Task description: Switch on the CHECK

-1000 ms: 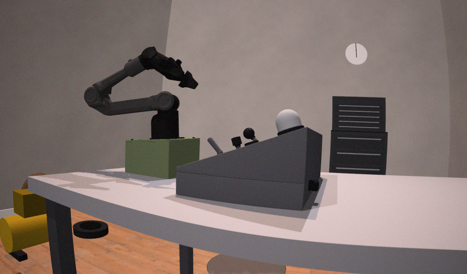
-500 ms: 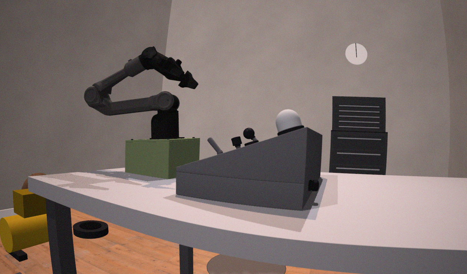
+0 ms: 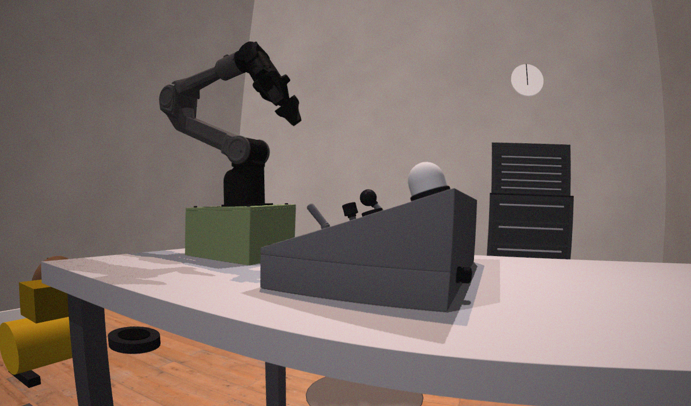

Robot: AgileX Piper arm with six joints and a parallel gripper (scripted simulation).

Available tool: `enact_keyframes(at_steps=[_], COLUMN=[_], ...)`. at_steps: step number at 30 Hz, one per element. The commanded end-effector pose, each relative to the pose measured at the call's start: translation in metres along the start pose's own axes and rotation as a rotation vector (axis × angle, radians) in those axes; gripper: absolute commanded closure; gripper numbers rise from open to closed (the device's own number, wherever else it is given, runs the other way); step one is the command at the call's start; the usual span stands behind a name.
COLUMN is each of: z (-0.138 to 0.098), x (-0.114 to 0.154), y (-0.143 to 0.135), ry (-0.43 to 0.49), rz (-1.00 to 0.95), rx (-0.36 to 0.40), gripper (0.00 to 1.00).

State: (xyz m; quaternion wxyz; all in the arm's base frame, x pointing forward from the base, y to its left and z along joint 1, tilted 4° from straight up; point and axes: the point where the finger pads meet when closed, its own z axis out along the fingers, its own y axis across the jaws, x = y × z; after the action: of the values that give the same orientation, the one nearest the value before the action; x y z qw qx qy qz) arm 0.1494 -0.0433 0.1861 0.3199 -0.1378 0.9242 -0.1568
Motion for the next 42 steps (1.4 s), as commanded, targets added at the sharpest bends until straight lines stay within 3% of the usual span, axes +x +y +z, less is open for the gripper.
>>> enact_keyframes(at_steps=[1, 7, 9, 13, 17, 22, 23, 42], z=[0.009, 0.066, 0.066, 0.107, 0.132, 0.139, 0.139, 0.139], x=[-0.010, -0.031, -0.031, -0.026, -0.015, -0.011, -0.011, -0.011], y=[-0.004, -0.039, -0.039, -0.071, -0.091, -0.097, -0.097, -0.097], ry=[0.091, 0.294, 0.294, 0.344, 0.355, 0.357, 0.357, 0.357], rz=[-0.007, 0.047, 0.047, 0.116, 0.164, 0.178, 0.178, 0.178], rx=[-0.029, -0.169, -0.169, -0.249, -0.290, -0.300, -0.300, -0.300], gripper=[0.00, 0.00, 0.00, 0.00, 0.00, 0.00, 0.06, 0.06])
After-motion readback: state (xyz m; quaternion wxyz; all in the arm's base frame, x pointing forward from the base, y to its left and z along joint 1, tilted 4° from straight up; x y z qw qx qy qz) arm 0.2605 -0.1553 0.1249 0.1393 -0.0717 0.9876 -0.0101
